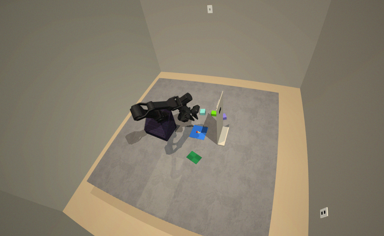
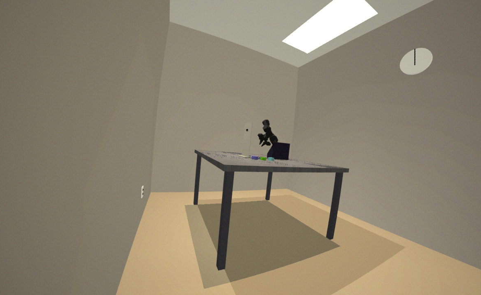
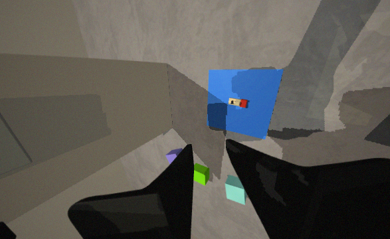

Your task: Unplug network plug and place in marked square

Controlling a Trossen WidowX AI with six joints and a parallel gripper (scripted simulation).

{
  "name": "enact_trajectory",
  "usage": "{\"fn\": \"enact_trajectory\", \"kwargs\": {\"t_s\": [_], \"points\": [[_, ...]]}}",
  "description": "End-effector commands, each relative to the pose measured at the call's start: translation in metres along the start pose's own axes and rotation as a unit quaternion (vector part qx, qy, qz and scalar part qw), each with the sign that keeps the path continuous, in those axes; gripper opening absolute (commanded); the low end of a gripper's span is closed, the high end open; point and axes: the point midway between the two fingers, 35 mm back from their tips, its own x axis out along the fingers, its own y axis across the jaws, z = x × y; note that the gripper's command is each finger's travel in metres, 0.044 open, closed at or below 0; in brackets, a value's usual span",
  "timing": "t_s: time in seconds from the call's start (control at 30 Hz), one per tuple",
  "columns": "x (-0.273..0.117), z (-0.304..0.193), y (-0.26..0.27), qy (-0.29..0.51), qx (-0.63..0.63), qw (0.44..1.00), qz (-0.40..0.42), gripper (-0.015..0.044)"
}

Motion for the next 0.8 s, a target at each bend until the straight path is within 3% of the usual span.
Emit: {"fn": "enact_trajectory", "kwargs": {"t_s": [0.0,0.77], "points": [[-0.011,-0.001,0.011,0.0,0.003,1.0,0.002,0.0156],[-0.076,0.006,0.043,-0.006,0.003,1.0,0.006,0.0156]]}}
